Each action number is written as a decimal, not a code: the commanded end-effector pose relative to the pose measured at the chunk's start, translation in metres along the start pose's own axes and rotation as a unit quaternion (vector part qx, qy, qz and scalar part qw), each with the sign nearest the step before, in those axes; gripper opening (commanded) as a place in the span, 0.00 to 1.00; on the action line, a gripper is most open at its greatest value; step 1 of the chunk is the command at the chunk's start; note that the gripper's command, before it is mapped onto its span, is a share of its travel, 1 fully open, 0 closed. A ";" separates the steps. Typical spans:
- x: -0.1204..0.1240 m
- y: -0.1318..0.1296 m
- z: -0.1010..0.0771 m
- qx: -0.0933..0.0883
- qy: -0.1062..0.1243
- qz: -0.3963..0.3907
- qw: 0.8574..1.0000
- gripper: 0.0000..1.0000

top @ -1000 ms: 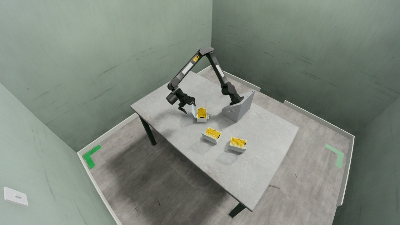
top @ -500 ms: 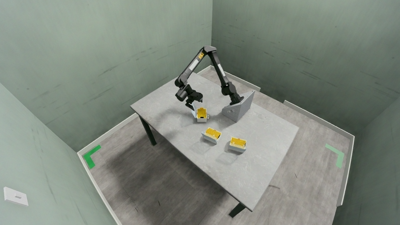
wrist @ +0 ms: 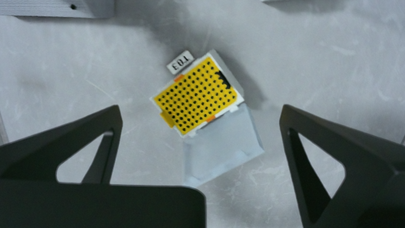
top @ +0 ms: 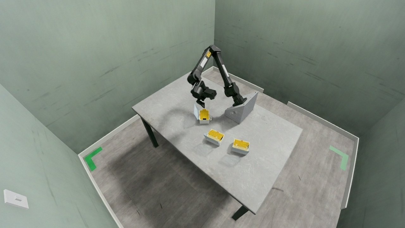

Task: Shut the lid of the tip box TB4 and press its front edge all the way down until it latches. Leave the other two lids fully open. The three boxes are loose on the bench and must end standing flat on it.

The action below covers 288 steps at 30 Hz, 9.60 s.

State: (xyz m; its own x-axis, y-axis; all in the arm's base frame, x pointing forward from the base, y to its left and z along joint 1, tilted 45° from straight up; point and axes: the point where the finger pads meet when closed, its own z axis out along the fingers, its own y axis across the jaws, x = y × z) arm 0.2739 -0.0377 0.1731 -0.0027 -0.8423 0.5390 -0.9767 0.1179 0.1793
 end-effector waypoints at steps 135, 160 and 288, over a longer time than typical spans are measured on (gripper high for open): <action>0.004 0.043 0.137 0.103 0.108 -0.019 0.989 1.00; -0.010 0.051 0.086 0.101 0.105 -0.021 0.989 1.00; -0.112 0.001 0.110 0.270 -0.117 0.452 0.842 1.00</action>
State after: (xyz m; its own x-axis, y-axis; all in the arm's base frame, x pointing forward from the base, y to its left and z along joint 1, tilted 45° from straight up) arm 0.2444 -0.0104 0.0218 -0.7172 -0.6744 0.1754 -0.6156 0.4953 -0.6130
